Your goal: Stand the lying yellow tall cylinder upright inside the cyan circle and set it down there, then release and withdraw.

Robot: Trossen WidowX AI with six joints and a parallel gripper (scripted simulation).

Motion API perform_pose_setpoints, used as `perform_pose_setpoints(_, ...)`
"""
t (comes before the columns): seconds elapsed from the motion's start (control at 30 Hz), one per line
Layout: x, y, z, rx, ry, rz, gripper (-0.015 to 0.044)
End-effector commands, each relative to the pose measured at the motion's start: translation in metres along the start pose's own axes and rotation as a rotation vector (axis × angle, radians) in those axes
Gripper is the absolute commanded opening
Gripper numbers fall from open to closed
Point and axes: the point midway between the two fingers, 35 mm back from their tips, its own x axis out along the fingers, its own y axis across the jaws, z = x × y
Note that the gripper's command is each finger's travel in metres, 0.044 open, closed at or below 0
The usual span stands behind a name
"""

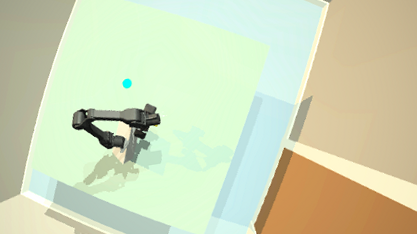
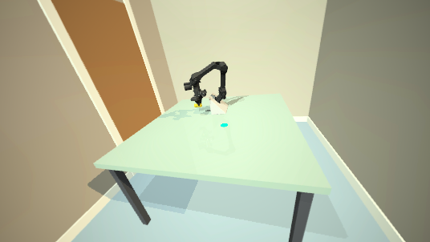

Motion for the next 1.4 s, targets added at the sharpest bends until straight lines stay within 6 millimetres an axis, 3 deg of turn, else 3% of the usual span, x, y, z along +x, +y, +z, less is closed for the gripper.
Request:
perform_pose_setpoints(0.0,-0.004,-0.002,0.001,0.014,0.006,0.003,0.0105)
perform_pose_setpoints(1.37,-0.023,-0.067,0.056,0.619,0.042,-0.022,0.0105)
